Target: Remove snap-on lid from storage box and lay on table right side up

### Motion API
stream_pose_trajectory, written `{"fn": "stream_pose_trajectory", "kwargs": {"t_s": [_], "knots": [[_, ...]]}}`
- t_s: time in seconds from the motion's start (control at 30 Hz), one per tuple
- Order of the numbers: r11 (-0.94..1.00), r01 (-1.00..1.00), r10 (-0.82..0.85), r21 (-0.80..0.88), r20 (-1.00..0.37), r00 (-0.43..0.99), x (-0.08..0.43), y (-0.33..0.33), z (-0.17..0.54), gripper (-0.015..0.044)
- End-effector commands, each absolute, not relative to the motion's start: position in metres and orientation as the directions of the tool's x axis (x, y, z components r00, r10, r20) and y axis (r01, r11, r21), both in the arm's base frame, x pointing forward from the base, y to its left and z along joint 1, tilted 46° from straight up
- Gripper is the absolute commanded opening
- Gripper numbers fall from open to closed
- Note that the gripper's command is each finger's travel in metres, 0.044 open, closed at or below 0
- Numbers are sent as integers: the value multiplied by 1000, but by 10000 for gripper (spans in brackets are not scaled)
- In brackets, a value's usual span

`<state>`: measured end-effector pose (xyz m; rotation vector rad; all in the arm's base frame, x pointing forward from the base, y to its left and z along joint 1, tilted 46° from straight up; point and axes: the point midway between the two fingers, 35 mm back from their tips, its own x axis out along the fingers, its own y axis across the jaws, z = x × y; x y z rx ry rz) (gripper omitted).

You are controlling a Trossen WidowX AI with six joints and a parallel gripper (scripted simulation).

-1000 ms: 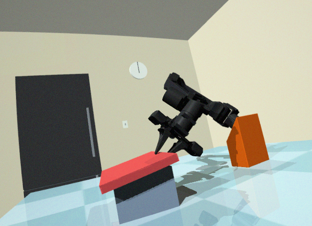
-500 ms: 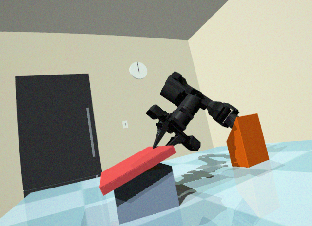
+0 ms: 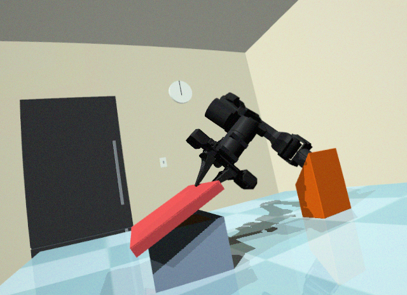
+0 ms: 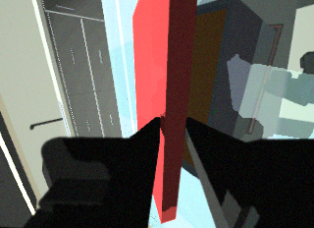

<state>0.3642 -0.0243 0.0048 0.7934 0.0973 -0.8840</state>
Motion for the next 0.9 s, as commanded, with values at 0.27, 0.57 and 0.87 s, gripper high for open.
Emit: {"fn": "stream_pose_trajectory", "kwargs": {"t_s": [0.27, 0.57, 0.87], "knots": [[377, 712, -648, 593, -381, 660, 377, -12, 21, 0], [376, 711, -648, 593, -380, 660, 387, -6, 30, 0], [376, 711, -648, 594, -380, 660, 398, 0, 39, 0]]}}
